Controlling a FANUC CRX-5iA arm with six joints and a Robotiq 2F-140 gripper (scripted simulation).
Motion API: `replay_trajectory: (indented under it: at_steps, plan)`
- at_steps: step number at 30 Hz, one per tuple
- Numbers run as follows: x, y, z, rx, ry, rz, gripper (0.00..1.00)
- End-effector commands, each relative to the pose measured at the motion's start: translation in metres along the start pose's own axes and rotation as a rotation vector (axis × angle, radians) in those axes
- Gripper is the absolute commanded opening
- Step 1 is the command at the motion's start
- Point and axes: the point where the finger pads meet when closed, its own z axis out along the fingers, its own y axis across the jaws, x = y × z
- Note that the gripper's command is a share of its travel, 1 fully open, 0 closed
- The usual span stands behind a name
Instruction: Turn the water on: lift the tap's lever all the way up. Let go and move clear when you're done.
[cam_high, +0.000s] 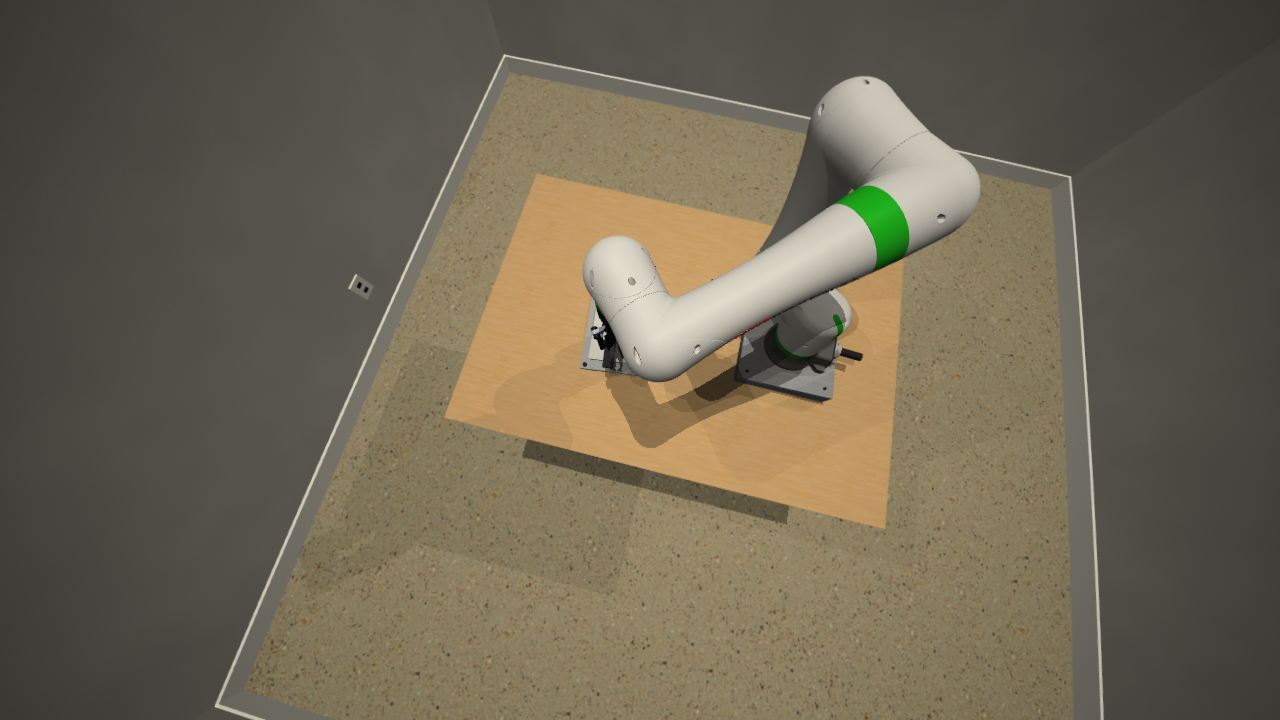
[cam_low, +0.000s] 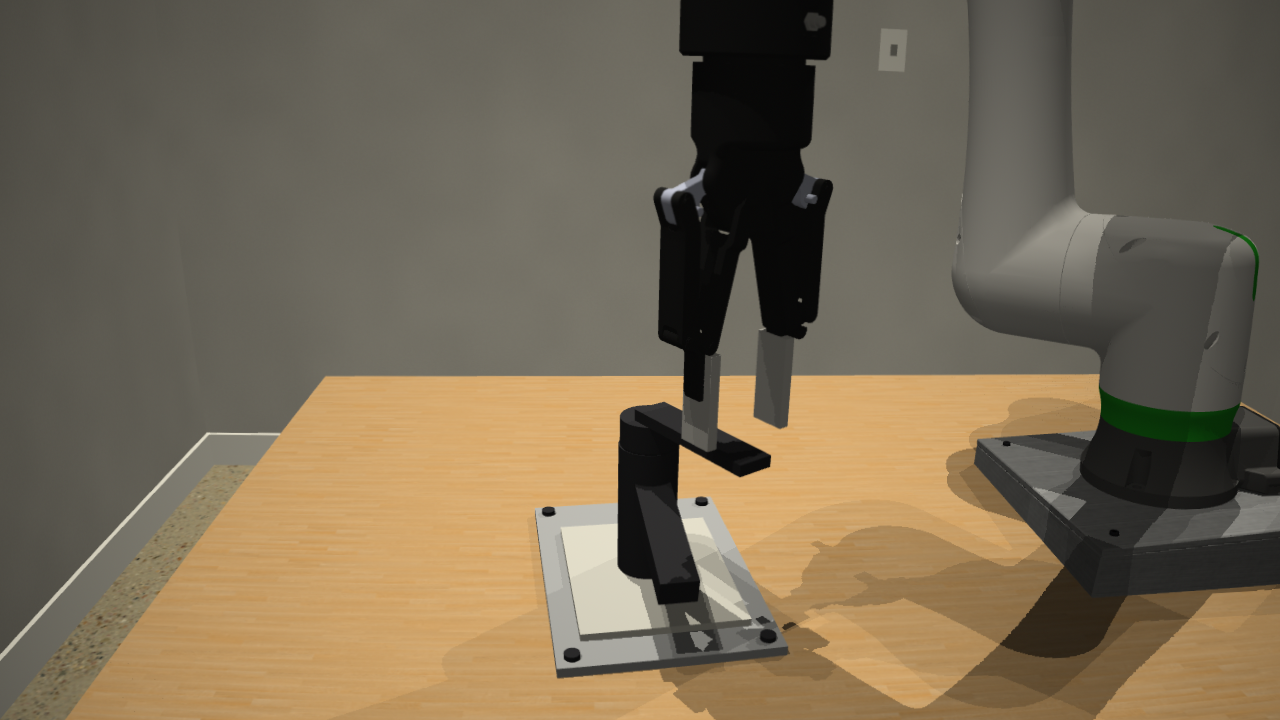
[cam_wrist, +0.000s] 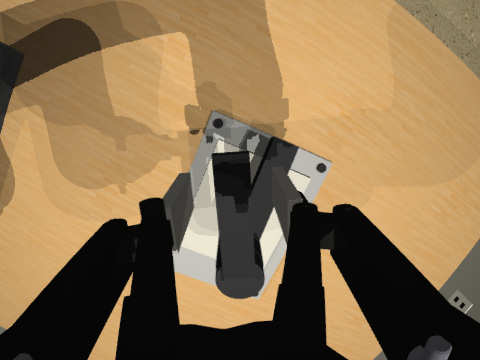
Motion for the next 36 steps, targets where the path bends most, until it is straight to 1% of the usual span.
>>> replay_trajectory:
  at_steps: [1,22,36]
  plan:
    - [0.0,0.0002,-0.0002,0.0,0.0,0.0,0.39]
    - [0.0,0.0002,0.0002,0.0,0.0,0.0,0.39]
    - [0.0,0.0002,0.0075,0.0,0.0,0.0,0.39]
